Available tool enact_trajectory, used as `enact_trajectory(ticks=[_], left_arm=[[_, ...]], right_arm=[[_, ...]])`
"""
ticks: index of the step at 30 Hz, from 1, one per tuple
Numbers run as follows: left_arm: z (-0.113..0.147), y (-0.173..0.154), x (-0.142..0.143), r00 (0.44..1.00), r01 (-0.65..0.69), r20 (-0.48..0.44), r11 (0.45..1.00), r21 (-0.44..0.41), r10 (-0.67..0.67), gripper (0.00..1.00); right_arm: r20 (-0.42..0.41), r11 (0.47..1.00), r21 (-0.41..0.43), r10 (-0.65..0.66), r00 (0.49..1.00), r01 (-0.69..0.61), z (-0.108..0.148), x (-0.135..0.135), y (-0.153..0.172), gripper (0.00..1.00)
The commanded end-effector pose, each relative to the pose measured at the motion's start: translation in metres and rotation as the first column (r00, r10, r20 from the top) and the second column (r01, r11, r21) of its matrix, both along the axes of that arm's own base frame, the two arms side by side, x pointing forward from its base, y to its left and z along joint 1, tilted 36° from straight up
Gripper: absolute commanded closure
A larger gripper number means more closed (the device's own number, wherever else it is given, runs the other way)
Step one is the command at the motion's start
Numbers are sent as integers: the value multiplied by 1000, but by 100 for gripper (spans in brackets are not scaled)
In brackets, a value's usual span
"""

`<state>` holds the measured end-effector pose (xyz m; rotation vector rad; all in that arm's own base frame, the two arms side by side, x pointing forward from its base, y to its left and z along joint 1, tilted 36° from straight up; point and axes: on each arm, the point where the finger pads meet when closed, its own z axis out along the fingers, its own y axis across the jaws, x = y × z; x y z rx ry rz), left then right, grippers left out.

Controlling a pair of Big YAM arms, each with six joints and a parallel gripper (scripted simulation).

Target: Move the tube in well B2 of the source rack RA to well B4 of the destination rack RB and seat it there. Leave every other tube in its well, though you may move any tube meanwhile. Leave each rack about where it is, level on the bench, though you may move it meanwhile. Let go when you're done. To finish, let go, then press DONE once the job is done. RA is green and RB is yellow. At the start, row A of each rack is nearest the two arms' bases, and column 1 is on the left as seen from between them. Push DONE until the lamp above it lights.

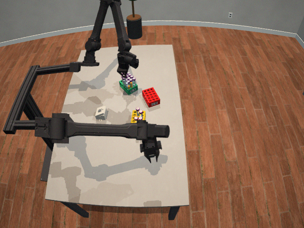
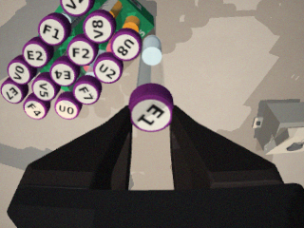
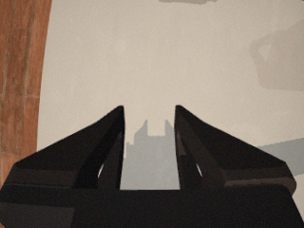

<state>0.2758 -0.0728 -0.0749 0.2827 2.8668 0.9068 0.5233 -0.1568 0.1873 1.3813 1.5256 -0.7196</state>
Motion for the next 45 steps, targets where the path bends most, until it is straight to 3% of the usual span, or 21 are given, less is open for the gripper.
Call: enact_trajectory(ticks=[1,38,41,42,45], left_arm=[[-4,-17,14,1000,-1,6,1000,-2,1,100],[-35,-88,94,1000,4,8,1000,-4,-4,100],[-35,-88,95,999,48,-23,999,5,-48,100],[-39,-73,82,996,62,-69,998,28,-60,100],[-39,-72,81,982,144,-129,989,39,-138,100]], right_arm=[[29,1000,-1,3,1000,-3,12,7,2,70],[29,1000,-1,3,1000,-3,12,7,2,70],[29,1000,-1,3,1000,-3,12,7,2,70],[29,1000,-1,3,1000,-3,12,7,2,70],[29,1000,-1,3,1000,-3,12,7,2,70]])
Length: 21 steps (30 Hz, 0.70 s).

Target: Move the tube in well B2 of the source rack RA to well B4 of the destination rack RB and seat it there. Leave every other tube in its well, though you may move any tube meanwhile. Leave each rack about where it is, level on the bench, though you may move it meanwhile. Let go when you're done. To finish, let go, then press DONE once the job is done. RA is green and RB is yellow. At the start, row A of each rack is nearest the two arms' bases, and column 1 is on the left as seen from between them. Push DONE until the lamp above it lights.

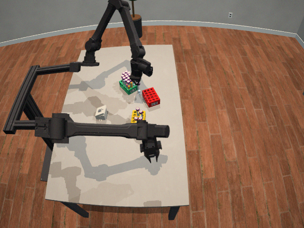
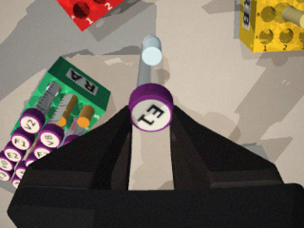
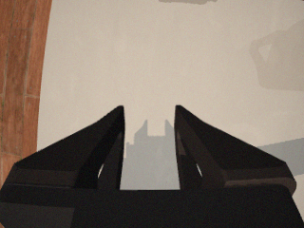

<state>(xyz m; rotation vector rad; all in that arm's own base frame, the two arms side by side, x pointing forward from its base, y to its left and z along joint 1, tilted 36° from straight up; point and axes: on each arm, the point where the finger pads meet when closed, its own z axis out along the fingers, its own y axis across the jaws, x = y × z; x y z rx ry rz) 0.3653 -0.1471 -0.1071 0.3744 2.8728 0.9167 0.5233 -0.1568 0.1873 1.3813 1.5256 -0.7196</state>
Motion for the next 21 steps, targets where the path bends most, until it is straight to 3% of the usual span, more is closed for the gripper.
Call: enact_trajectory(ticks=[1,3,7,21], left_arm=[[-7,3,-8,987,120,-112,992,37,-115,100],[-7,2,-8,976,168,-145,985,40,-161,100],[7,10,4,985,147,-97,989,19,-145,100],[30,43,4,985,147,-97,989,21,-145,100]], right_arm=[[29,1000,-1,3,1000,-3,12,7,2,70],[29,1000,-1,3,1000,-3,12,7,2,70],[29,1000,-1,3,1000,-3,12,7,2,70],[29,1000,-1,3,1000,-3,12,7,2,70]])
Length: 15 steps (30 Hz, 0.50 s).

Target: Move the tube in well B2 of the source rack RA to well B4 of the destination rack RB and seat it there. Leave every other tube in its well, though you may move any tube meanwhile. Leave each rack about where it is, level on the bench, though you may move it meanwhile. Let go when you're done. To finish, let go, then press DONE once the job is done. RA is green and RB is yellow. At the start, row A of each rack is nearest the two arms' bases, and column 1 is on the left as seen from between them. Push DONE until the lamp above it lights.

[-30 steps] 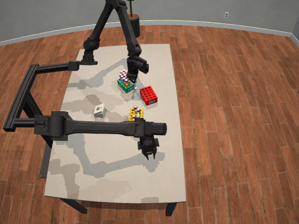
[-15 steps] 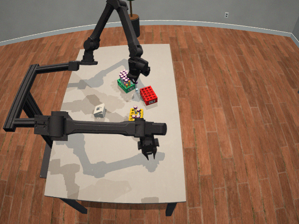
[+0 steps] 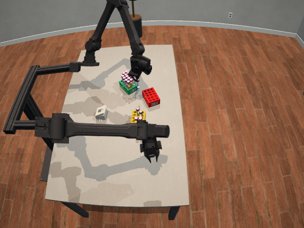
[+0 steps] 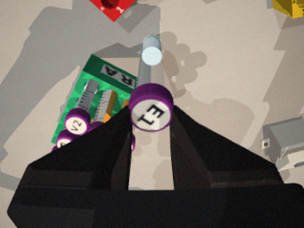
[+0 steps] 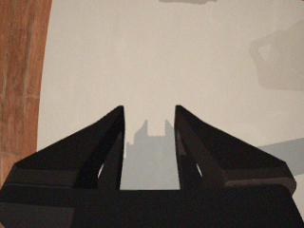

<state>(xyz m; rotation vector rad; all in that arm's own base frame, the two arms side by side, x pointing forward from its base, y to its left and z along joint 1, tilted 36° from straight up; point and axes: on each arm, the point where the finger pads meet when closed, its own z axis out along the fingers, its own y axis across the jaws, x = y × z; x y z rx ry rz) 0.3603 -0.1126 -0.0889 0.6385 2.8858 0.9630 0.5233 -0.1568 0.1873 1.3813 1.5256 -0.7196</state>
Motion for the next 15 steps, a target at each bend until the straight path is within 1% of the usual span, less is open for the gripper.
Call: enact_trajectory(ticks=[1,2,3,4,5,9,10,11,15], left_arm=[[12,9,9,1000,8,15,1000,-17,-8,100],[12,9,10,1000,9,15,1000,-17,-8,100],[17,3,24,999,9,38,1000,-29,-8,100],[16,1,29,999,9,38,1000,-30,-8,100],[10,3,28,1000,9,25,1000,-22,-8,100],[10,5,30,1000,9,21,1000,-19,-8,100],[9,8,27,1000,8,10,1000,-13,-8,100],[10,7,32,1000,9,14,1000,-15,-8,100],[13,10,36,1000,9,3,1000,-8,-8,100]], right_arm=[[29,1000,-1,3,1000,-3,12,7,2,70],[29,1000,-1,3,1000,-3,12,7,2,70],[29,1000,-1,3,1000,-3,12,7,2,70],[29,1000,-1,3,1000,-3,12,7,2,70],[29,1000,-1,3,1000,-3,12,7,2,70],[29,1000,-1,3,1000,-3,12,7,2,70],[29,1000,-1,3,1000,-3,12,7,2,70],[29,1000,-1,3,1000,-3,12,7,2,70],[29,1000,-1,3,1000,-3,12,7,2,70]])
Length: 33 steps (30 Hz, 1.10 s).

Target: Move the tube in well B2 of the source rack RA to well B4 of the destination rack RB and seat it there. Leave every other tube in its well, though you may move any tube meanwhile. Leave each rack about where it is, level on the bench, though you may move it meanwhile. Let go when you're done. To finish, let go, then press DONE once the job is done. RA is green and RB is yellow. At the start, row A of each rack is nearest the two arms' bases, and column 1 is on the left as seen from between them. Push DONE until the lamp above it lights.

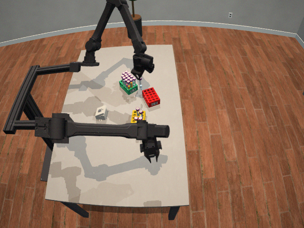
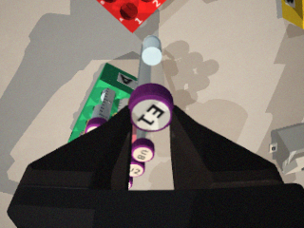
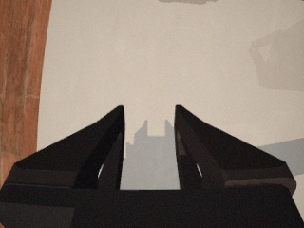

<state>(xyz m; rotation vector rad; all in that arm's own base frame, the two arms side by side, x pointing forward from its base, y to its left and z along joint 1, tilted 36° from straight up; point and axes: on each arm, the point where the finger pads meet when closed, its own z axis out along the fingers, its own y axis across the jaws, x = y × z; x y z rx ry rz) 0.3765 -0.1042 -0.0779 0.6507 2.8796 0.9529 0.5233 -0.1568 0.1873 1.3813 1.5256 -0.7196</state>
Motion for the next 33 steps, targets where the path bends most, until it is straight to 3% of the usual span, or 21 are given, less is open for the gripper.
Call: enact_trajectory(ticks=[1,33], left_arm=[[3,2,20,1000,-2,-2,1000,0,2,100],[16,17,64,1000,-2,-2,1000,1,2,100]], right_arm=[[29,1000,-1,3,1000,-3,12,7,2,70],[29,1000,-1,3,1000,-3,12,7,2,70]])
